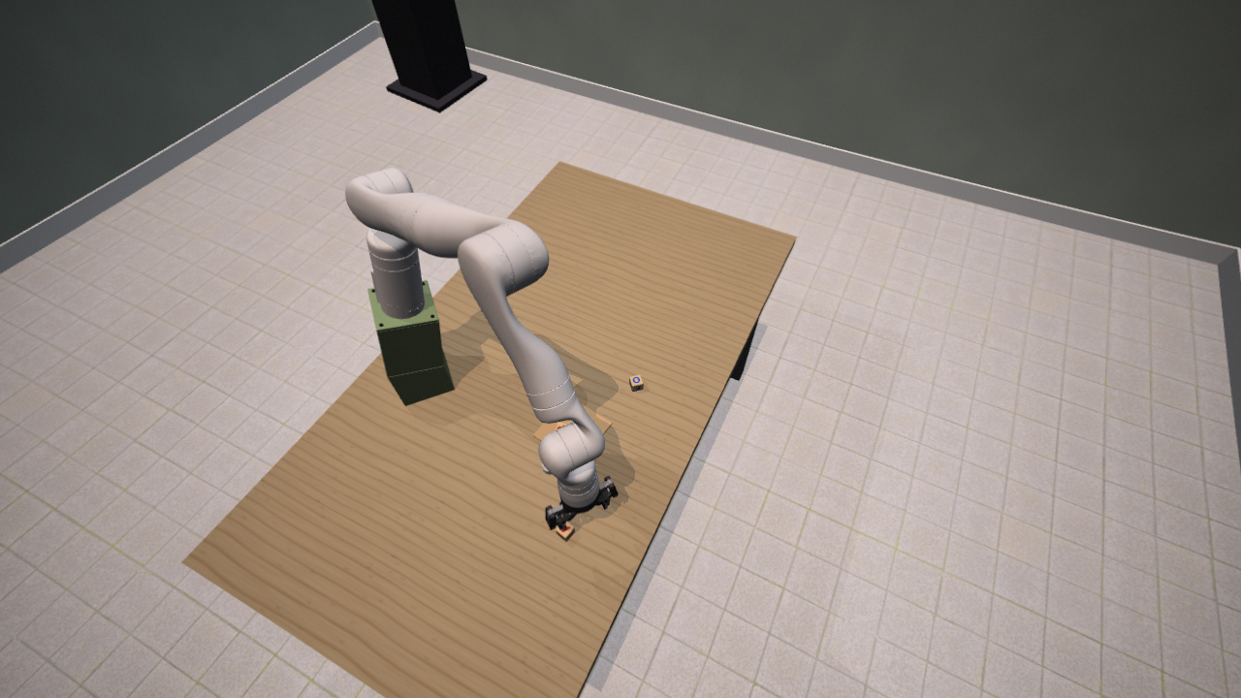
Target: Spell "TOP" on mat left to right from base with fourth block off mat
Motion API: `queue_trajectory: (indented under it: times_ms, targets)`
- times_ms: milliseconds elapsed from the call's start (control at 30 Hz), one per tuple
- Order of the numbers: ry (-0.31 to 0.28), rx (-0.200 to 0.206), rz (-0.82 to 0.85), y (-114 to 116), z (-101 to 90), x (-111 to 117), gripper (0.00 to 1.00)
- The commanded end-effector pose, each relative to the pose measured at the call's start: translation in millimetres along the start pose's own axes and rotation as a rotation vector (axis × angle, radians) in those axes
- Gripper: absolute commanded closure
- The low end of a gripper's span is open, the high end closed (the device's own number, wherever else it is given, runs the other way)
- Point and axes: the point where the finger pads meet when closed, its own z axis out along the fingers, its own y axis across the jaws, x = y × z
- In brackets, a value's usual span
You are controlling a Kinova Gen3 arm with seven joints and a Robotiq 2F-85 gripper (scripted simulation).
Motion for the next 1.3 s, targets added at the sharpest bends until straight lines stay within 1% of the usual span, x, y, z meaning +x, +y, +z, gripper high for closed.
queue_trajectory:
  times_ms: [0, 200, 233, 500, 533, 733, 767, 1267]
  targets:
    - [-0.006, 0.0, 0.008, -14, -0.8, -12, 0.0]
    - [-0.006, 0.0, 0.008, -14, -0.8, -12, 0.0]
    - [-0.006, 0.001, 0.007, -27, -1.1, -21, 0.0]
    - [-0.006, 0.001, 0.007, -27, -1.1, -21, 0.0]
    - [-0.006, 0.002, 0.007, -35, -1.4, -27, 0.0]
    - [-0.006, 0.002, 0.007, -35, -1.4, -27, 0.0]
    - [-0.006, 0.002, 0.007, -39, -1.6, -30, 0.0]
    - [-0.006, 0.002, 0.007, -40, -1.6, -31, 0.0]
